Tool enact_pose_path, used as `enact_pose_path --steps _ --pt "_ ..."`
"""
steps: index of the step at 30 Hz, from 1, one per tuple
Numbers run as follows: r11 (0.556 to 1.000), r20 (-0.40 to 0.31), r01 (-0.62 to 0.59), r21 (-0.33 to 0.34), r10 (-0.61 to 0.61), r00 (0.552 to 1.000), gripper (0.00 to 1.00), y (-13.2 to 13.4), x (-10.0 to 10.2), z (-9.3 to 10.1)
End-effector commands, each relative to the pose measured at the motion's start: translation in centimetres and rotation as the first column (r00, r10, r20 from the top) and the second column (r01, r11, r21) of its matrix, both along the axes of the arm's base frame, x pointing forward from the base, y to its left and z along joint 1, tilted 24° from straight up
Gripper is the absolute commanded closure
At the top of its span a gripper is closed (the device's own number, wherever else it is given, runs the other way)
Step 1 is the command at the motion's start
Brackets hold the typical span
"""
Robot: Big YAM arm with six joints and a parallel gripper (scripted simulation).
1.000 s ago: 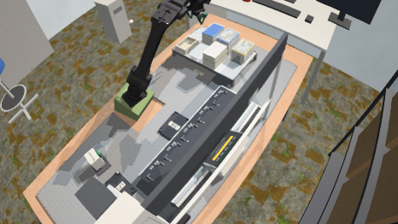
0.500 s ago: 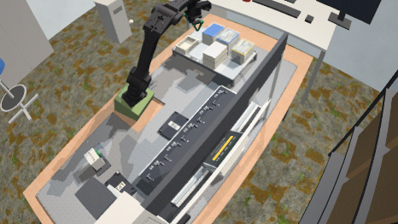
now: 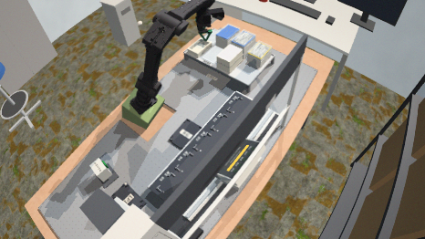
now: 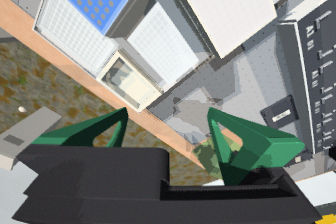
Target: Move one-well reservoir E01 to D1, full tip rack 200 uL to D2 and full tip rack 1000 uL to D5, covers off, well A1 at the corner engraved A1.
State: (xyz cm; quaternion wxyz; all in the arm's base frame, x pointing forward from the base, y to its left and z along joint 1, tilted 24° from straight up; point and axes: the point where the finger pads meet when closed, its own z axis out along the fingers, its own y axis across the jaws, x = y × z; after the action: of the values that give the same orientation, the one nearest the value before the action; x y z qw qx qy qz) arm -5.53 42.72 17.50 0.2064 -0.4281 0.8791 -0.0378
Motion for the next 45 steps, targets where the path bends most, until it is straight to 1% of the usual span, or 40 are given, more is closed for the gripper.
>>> enact_pose_path --steps 1,6,11,13,14,16,22,28,30,31,32,41,45 --pt "0.992 -0.022 0.104 0.072 -0.103 0.994 0.0 -0.9 1.1 1.3" --pt "0.974 -0.042 0.195 0.112 -0.192 0.981 0.0 -3.0 2.2 1.5" --pt "0.949 -0.059 0.284 0.138 -0.278 0.959 0.0 -5.4 3.4 1.6" --pt "0.949 -0.059 0.284 0.138 -0.278 0.959 0.0 -5.4 3.4 1.6" --pt "0.948 -0.062 0.284 0.141 -0.278 0.958 0.0 -6.0 3.0 1.7" --pt "0.93 -0.067 0.336 0.148 -0.33 0.942 0.0 -7.0 4.2 1.7" --pt "0.88 -0.097 0.437 0.184 -0.427 0.899 0.0 -9.6 5.5 1.9" --pt "0.818 -0.131 0.533 0.216 -0.517 0.846 0.0 -12.3 6.9 2.1" --pt "0.818 -0.131 0.533 0.216 -0.517 0.846 0.0 -12.3 6.9 2.1" --pt "0.808 -0.143 0.543 0.228 -0.524 0.84 0.0 -12.5 6.9 2.3" --pt "0.795 -0.143 0.564 0.226 -0.545 0.826 0.0 -13.2 7.4 2.2" --pt "0.675 -0.201 0.69 0.263 -0.661 0.723 0.0 -17.1 9.4 2.5" --pt "0.672 -0.202 0.692 0.263 -0.663 0.721 0.0 -18.9 10.3 2.6"
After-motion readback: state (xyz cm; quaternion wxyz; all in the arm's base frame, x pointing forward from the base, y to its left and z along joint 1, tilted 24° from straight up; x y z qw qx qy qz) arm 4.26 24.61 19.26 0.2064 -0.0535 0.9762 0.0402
